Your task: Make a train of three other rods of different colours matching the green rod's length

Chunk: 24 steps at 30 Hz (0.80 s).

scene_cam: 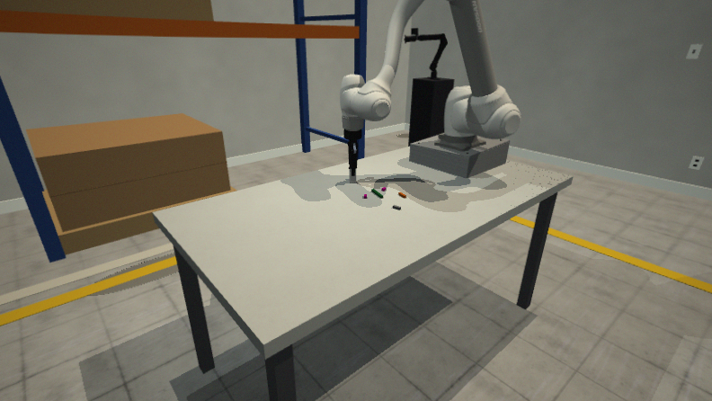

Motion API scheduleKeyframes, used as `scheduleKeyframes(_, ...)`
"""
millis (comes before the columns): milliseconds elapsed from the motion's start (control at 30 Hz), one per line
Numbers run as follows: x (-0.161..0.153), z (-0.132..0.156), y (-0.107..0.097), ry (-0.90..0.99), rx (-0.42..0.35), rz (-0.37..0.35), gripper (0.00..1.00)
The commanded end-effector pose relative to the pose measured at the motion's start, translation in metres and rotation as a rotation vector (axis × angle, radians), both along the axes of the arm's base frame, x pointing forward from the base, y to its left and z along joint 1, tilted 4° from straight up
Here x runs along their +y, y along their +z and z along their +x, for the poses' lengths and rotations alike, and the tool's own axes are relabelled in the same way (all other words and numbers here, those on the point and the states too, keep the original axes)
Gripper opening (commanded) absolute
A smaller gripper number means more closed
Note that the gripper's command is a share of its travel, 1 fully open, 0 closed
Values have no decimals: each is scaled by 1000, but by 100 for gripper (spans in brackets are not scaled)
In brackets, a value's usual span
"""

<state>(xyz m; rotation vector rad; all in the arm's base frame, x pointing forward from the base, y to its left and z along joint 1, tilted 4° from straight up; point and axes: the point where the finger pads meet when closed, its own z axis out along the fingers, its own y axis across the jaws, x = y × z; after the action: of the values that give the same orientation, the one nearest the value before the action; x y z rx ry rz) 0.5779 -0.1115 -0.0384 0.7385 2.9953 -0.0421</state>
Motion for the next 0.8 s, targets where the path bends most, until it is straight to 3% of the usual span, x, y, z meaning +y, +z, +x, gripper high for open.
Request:
scheduleKeyframes(0, 0, 0, 0, 0, 0, 0, 3)
scheduleKeyframes(333, 0, 0, 10, 0, 0, 0, 3)
scheduleKeyframes(767, 4, -4, 93, 0, 0, 0, 3)
